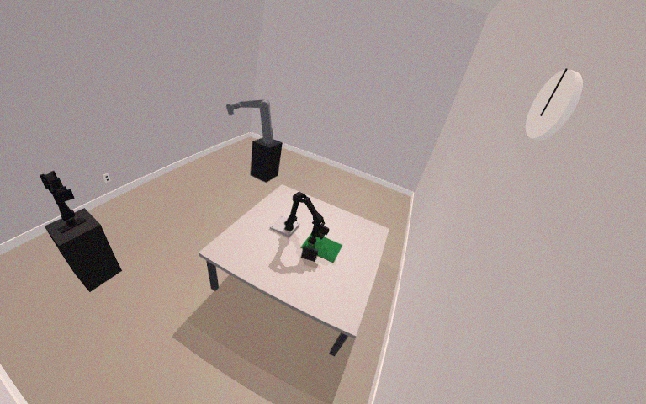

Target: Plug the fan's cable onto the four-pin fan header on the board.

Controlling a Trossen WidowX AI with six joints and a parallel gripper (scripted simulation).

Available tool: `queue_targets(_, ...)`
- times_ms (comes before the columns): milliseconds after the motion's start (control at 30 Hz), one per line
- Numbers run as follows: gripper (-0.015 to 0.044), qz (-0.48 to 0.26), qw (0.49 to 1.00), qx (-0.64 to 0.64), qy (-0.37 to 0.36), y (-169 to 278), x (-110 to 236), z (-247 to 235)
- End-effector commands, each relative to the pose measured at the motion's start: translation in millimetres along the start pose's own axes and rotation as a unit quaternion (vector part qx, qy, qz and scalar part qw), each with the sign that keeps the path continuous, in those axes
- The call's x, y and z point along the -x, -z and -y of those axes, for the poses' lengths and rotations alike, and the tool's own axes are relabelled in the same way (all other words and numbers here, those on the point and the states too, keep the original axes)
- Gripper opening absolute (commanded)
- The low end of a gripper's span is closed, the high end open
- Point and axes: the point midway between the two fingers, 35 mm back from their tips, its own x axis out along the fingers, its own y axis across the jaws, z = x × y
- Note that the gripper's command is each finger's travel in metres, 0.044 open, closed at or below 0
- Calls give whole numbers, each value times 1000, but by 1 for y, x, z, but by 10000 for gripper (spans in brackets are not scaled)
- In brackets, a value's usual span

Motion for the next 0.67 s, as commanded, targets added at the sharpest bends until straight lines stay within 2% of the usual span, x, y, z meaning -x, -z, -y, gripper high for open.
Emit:
queue_targets(0, 260, 13, 1000, 0, 4, -5, 40, 1)
queue_targets(67, 260, 13, 1000, 0, 4, -4, 49, 1)
queue_targets(333, 260, 13, 1000, 0, 4, -10, 50, 2)
queue_targets(633, 260, 17, 1000, 0, 5, -99, 57, 17)
